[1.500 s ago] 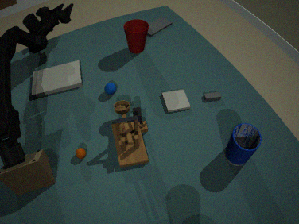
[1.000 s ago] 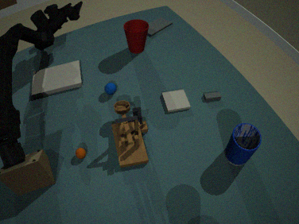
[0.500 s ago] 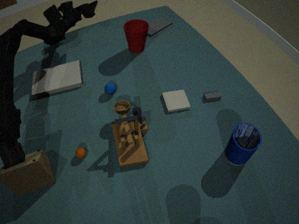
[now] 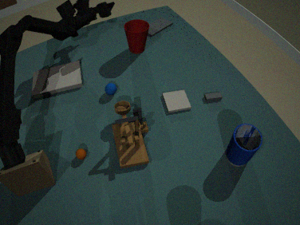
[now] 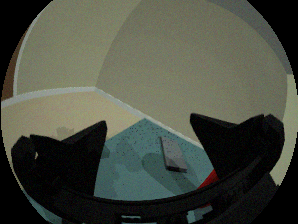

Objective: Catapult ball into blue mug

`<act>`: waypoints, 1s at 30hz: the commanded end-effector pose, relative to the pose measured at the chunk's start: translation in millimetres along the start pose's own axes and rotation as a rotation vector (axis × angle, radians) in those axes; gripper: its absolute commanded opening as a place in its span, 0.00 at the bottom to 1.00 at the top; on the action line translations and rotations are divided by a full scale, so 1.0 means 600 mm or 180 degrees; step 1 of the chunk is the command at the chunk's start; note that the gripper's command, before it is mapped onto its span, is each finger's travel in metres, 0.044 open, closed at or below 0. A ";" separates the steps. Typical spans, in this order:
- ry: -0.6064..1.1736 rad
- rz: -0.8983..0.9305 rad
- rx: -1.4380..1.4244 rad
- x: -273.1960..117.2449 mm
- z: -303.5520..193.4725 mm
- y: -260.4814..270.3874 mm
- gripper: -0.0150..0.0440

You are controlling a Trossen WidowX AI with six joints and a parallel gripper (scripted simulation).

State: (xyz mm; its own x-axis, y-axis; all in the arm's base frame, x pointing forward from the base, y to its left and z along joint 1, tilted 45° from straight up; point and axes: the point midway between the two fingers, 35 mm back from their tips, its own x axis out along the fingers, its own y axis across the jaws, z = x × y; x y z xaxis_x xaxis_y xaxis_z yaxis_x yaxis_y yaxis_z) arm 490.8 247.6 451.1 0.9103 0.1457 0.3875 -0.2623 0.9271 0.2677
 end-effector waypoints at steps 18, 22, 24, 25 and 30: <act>0.0875 -0.0199 0.0103 0.014 -0.082 -0.182 1.00; 0.1042 -0.0266 0.0161 0.010 -0.096 -0.216 1.00; 0.1125 -0.0303 0.0195 0.007 -0.103 -0.233 1.00; 0.1166 -0.0322 0.0214 0.005 -0.106 -0.242 1.00; 0.1164 -0.0501 0.0322 0.009 -0.099 -0.290 1.00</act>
State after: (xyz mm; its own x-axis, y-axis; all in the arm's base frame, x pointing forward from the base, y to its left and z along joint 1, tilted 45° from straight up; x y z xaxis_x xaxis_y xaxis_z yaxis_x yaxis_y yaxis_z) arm 555.4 126.7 360.0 0.9870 0.1590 0.0234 -0.1565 0.9176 0.3653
